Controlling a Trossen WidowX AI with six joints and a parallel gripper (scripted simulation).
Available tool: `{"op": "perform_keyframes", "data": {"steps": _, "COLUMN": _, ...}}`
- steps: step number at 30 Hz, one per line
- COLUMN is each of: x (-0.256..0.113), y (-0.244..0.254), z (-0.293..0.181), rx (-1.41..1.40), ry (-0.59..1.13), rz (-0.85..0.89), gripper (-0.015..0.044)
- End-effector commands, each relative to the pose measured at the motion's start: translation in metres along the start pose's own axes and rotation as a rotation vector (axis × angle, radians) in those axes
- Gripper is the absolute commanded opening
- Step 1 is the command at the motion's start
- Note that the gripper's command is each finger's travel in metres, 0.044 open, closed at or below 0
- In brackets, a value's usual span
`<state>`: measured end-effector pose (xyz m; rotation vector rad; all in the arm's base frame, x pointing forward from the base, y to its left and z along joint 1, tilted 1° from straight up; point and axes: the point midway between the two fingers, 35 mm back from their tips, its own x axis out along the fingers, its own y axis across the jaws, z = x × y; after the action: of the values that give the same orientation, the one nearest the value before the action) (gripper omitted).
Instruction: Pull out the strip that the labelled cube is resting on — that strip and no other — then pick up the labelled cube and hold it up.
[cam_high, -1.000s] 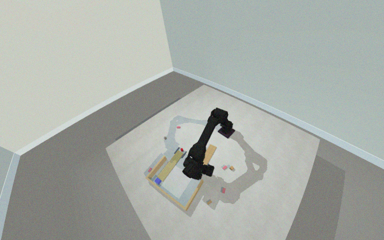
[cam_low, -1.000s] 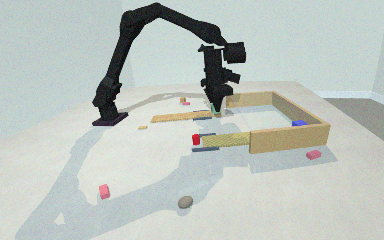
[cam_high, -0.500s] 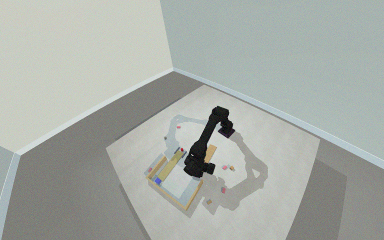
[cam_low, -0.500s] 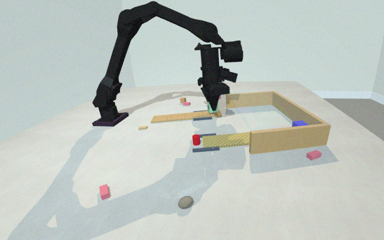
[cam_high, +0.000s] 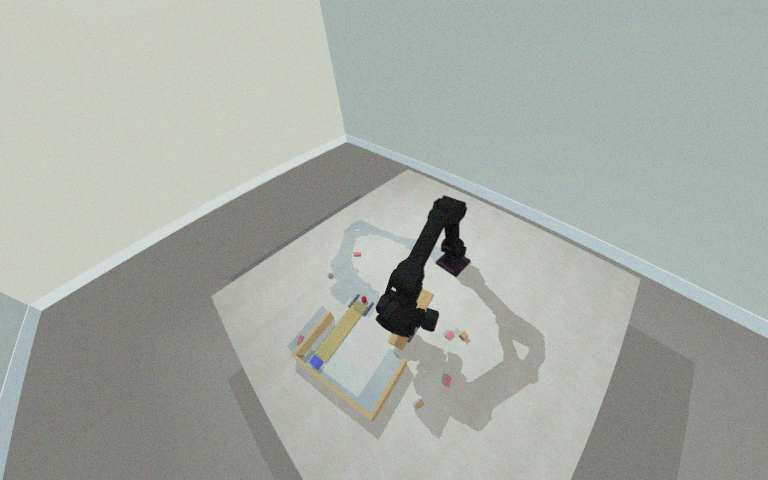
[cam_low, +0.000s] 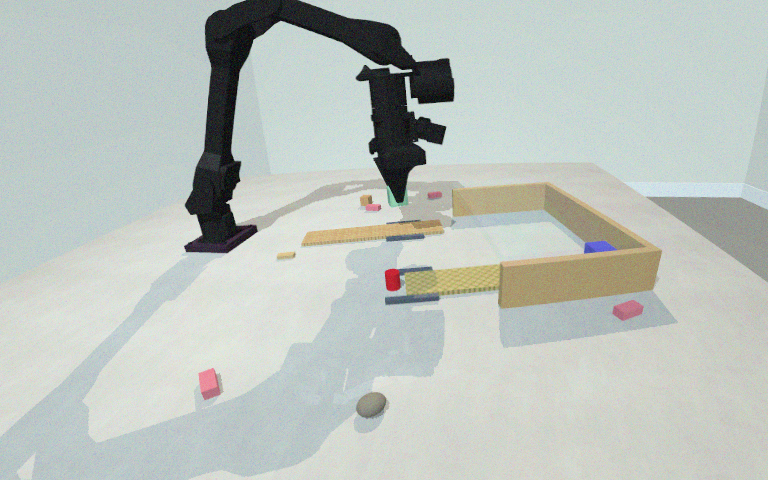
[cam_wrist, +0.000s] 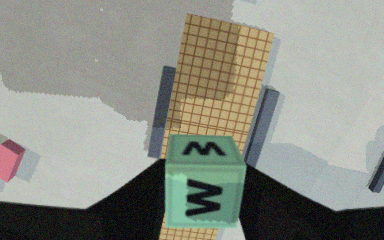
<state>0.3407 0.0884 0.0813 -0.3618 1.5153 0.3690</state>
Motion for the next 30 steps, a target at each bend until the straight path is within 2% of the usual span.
{"op": "perform_keyframes", "data": {"steps": 1, "x": -0.001, "y": 0.002, "z": -0.011, "rx": 0.002, "ry": 0.004, "rz": 0.001, "gripper": 0.0000}}
{"op": "perform_keyframes", "data": {"steps": 11, "x": 0.000, "y": 0.010, "z": -0.045, "rx": 0.002, "ry": 0.008, "rz": 0.002, "gripper": 0.0000}}
{"op": "perform_keyframes", "data": {"steps": 21, "x": -0.035, "y": 0.010, "z": -0.046, "rx": 0.002, "ry": 0.008, "rz": 0.002, "gripper": 0.0000}}
{"op": "perform_keyframes", "data": {"steps": 30, "x": -0.036, "y": 0.010, "z": -0.046, "rx": 0.002, "ry": 0.008, "rz": 0.002, "gripper": 0.0000}}
